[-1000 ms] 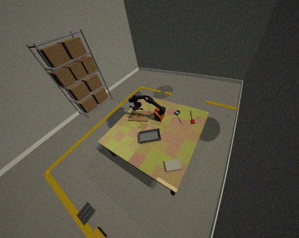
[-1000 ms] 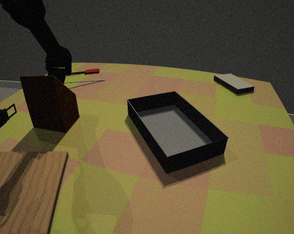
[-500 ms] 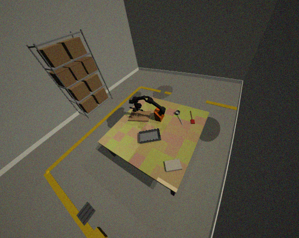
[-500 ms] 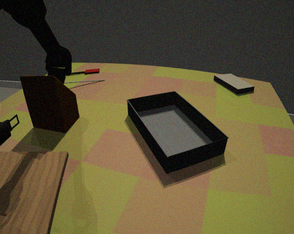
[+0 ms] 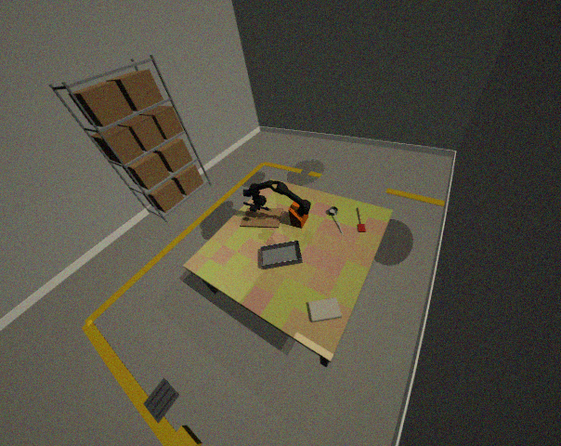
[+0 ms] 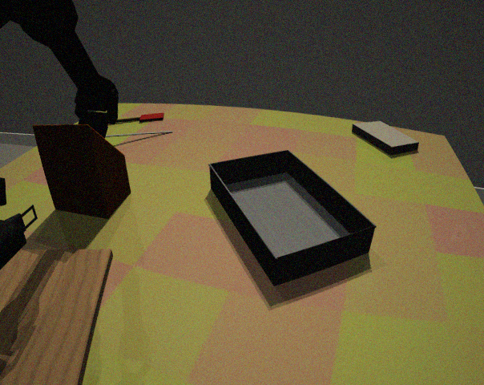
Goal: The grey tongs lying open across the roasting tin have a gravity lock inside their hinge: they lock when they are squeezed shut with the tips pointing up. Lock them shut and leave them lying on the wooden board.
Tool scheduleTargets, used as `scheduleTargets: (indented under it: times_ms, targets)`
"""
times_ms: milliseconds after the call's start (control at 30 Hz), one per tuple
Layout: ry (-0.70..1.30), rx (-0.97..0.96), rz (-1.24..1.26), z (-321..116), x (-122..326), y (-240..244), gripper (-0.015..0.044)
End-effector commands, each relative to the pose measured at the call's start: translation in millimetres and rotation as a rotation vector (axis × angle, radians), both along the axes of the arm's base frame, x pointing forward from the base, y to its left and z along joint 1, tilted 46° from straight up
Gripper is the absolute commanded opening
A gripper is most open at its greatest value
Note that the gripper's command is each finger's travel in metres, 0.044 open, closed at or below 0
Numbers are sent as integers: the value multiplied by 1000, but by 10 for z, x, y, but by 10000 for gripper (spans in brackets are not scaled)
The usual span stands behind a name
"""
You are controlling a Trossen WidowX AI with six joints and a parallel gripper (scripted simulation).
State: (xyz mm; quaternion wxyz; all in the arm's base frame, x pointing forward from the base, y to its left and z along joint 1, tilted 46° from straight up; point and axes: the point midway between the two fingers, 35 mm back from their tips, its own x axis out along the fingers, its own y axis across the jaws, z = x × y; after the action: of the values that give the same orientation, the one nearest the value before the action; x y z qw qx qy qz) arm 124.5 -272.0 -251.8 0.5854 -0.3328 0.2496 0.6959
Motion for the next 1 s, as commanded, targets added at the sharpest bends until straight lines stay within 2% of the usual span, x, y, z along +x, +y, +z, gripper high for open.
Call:
scheduleTargets:
  times_ms: [0, 967]
  targets:
    - [-5, -5, -6, -52, 3, 51, -150]
    - [-14, -34, -8, -345, -64, 419, -150]
